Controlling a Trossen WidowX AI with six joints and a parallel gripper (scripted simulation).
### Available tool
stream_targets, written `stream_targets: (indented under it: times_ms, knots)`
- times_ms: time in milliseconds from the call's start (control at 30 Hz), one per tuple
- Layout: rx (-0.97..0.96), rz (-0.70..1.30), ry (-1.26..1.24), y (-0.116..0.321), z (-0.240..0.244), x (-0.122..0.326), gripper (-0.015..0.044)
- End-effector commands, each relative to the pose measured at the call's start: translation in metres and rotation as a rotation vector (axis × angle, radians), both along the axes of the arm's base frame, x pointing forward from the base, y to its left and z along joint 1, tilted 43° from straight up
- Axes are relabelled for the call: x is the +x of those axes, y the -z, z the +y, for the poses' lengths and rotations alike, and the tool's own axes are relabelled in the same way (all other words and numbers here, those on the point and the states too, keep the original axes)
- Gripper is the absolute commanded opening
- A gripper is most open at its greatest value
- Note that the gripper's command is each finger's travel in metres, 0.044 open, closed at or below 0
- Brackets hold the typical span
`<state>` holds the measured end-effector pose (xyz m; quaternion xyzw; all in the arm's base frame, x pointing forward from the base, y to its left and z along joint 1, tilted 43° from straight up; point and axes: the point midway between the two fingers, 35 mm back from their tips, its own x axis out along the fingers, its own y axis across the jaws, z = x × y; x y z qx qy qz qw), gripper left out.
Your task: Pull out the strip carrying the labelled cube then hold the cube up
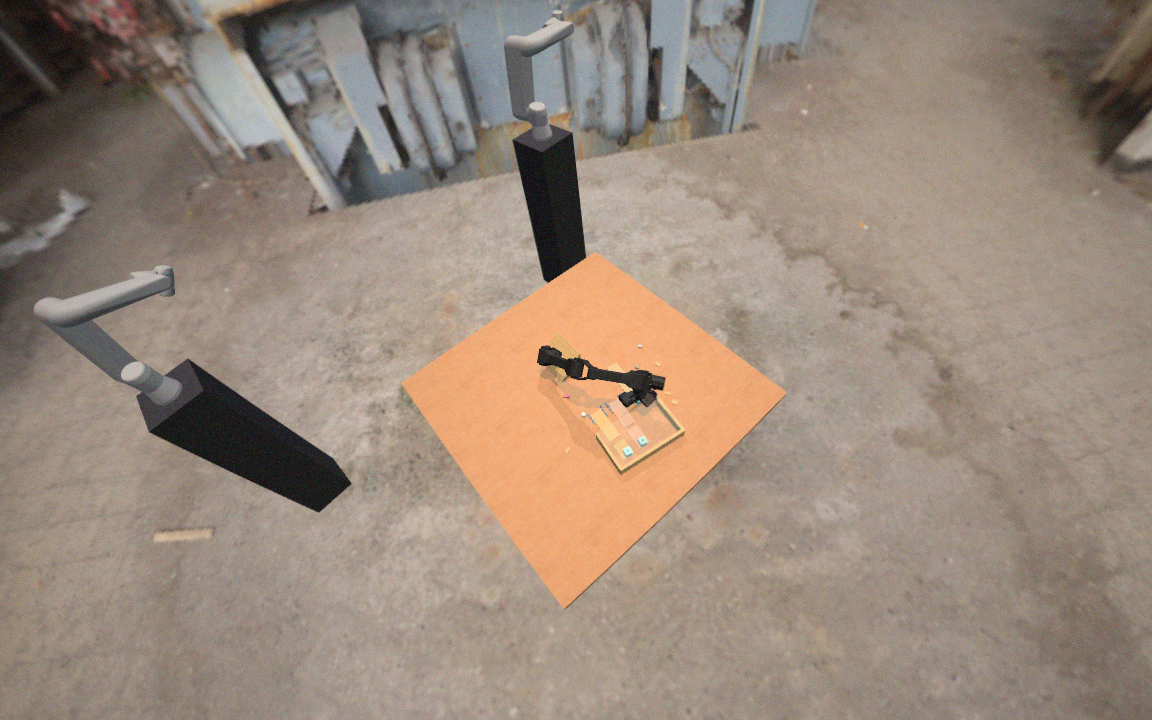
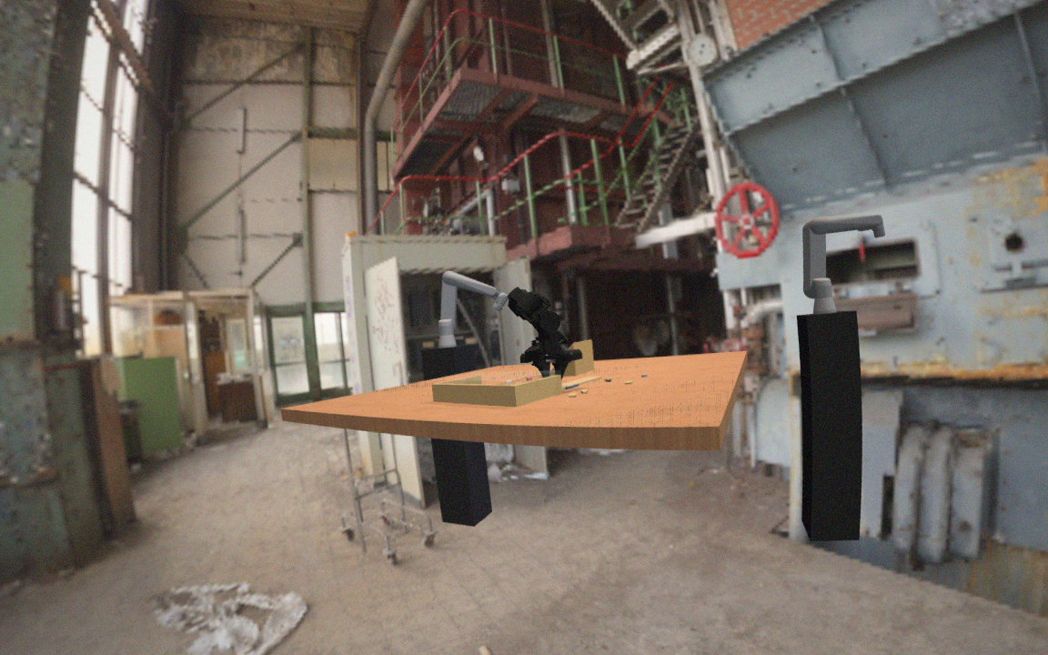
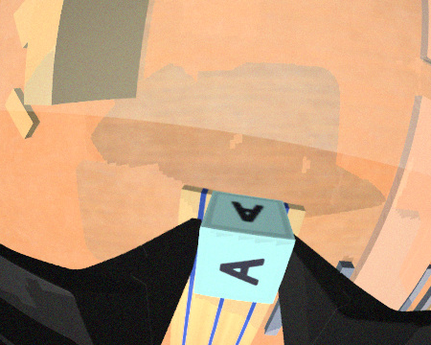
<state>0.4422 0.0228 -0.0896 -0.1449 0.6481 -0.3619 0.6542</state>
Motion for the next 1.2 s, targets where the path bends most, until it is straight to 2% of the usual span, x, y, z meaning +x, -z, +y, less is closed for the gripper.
stream_targets:
  times_ms: [0, 133, 267, 1167]
  knots:
    - [0.000, 0.000, 0.001, 0.000, 0.000, 0.000, 0.0125]
    - [0.000, 0.000, 0.001, 0.000, 0.000, 0.000, 0.0098]
    - [0.000, 0.001, 0.000, -0.002, 0.001, -0.002, 0.0000]
    - [-0.001, 0.007, -0.005, -0.044, 0.026, -0.068, 0.0000]
